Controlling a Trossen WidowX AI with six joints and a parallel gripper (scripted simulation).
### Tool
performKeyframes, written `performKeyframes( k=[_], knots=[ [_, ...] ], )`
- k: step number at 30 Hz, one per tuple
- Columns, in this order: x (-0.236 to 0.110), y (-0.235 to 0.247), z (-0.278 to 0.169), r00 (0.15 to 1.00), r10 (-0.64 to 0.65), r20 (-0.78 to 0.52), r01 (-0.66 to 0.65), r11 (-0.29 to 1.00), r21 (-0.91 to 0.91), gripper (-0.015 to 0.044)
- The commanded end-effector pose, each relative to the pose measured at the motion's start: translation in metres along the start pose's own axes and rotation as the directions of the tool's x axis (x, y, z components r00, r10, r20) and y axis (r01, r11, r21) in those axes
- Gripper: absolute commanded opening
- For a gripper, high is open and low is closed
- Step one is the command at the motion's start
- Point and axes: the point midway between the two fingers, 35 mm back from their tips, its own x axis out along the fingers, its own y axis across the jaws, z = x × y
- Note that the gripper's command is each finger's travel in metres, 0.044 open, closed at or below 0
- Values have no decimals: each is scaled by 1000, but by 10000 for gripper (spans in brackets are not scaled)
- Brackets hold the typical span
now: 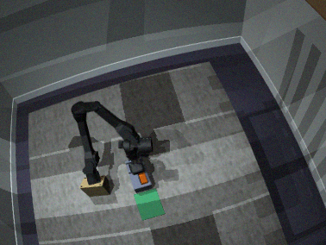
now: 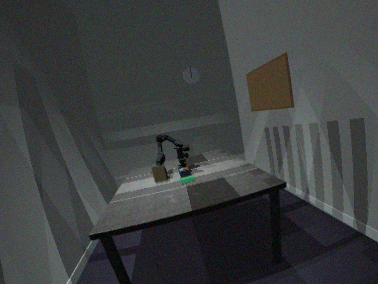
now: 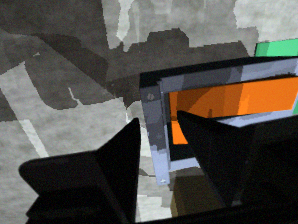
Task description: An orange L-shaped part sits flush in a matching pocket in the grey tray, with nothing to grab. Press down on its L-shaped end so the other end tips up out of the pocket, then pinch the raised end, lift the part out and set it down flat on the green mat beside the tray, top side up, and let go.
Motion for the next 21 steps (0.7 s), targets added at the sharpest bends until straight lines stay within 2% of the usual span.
performKeyframes(
  k=[1, 11, 21],
  knots=[
    [9, 0, -2, 1000, 7, -8, -7, 1000, 8, 180],
    [23, 1, -3, 1000, 9, -7, -9, 1000, 8, 180],
    [23, 1, -3, 1000, 9, -7, -9, 1000, 8, 180]
  ],
)
